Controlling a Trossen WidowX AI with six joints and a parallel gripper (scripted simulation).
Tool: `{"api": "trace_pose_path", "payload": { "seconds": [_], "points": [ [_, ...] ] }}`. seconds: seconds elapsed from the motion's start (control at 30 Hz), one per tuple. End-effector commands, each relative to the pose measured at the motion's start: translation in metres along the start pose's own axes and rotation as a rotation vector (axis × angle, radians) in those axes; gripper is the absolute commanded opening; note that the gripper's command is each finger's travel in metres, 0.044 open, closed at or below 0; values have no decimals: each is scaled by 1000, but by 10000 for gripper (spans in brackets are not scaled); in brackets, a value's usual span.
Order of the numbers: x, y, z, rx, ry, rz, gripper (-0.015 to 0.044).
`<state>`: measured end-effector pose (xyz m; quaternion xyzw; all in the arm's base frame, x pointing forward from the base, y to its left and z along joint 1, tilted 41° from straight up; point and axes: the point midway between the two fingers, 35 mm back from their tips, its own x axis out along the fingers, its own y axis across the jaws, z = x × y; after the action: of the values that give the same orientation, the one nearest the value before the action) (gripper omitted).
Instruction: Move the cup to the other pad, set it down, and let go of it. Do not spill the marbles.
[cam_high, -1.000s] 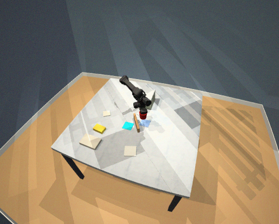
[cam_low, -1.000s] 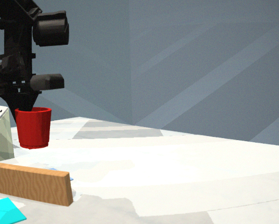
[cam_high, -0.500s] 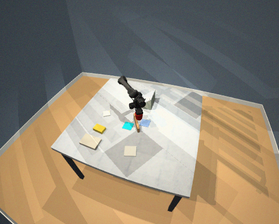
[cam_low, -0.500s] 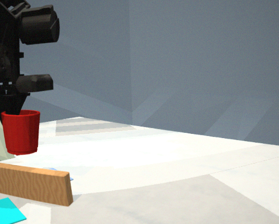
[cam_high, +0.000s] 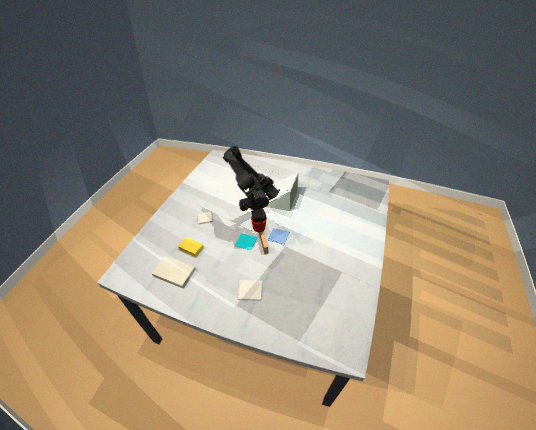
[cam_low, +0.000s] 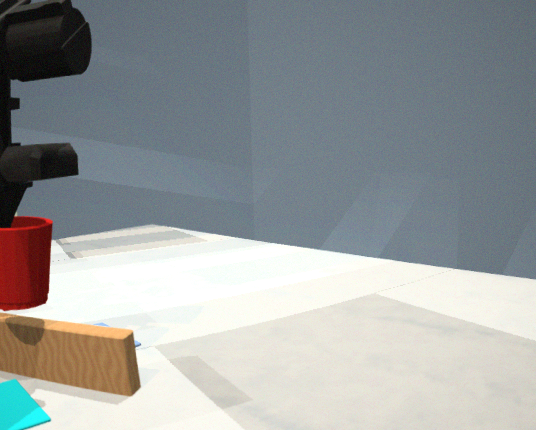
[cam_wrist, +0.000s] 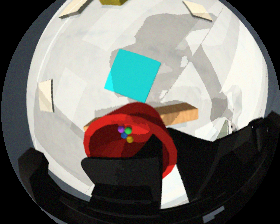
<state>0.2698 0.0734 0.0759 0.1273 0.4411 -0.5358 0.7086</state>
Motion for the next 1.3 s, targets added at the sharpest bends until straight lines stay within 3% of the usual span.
{"api": "trace_pose_path", "payload": {
  "seconds": [0.0, 0.67, 1.27],
  "points": [
    [-3, 0, 13, 0, -5, 9, 0],
    [-8, 1, 70, 1, -8, 8, 0],
    [8, 1, 72, 1, -8, 9, 0]
  ]
}}
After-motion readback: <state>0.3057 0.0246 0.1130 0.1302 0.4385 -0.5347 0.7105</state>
